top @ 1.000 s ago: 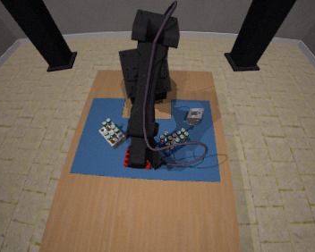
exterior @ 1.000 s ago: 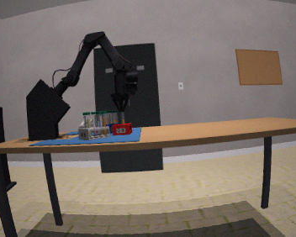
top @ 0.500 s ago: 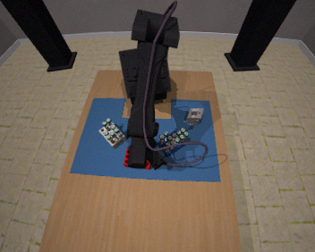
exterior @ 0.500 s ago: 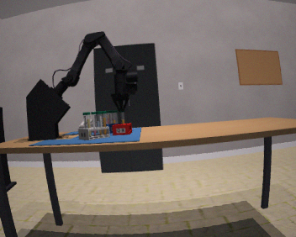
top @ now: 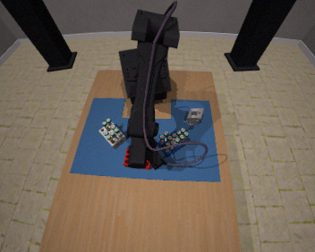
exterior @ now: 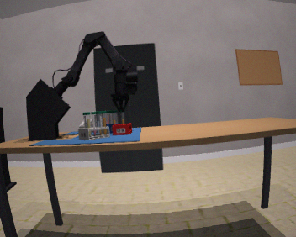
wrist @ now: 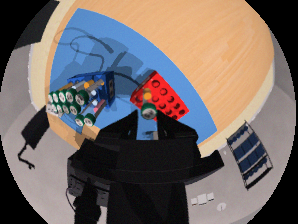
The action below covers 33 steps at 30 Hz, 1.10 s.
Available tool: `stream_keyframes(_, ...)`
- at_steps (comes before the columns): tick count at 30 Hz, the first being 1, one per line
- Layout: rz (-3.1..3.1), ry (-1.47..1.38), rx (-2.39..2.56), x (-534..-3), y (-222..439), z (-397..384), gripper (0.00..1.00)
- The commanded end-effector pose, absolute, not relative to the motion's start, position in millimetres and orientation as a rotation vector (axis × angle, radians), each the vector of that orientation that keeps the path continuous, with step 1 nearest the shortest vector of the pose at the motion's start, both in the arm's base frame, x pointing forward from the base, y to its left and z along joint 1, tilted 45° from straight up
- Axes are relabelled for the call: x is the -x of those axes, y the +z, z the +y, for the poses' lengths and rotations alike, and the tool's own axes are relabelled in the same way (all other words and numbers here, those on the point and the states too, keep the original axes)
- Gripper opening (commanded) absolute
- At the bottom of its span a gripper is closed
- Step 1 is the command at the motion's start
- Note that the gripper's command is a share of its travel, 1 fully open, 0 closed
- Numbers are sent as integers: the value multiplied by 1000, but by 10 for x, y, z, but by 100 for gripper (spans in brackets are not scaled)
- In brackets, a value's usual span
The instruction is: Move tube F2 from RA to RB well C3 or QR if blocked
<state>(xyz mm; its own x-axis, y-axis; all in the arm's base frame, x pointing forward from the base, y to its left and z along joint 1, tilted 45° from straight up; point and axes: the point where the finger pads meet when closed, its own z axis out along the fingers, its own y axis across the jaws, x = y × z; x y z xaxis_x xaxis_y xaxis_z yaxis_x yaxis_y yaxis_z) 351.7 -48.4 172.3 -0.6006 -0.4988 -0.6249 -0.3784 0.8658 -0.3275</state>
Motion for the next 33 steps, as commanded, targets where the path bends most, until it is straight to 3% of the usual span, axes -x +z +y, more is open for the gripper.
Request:
stream_keyframes(1, 2273, -210, 629, -3524, 1758, -481, 30)
stream_keyframes(33, 2247, -227, 628, -2947, 2378, -507, 30)
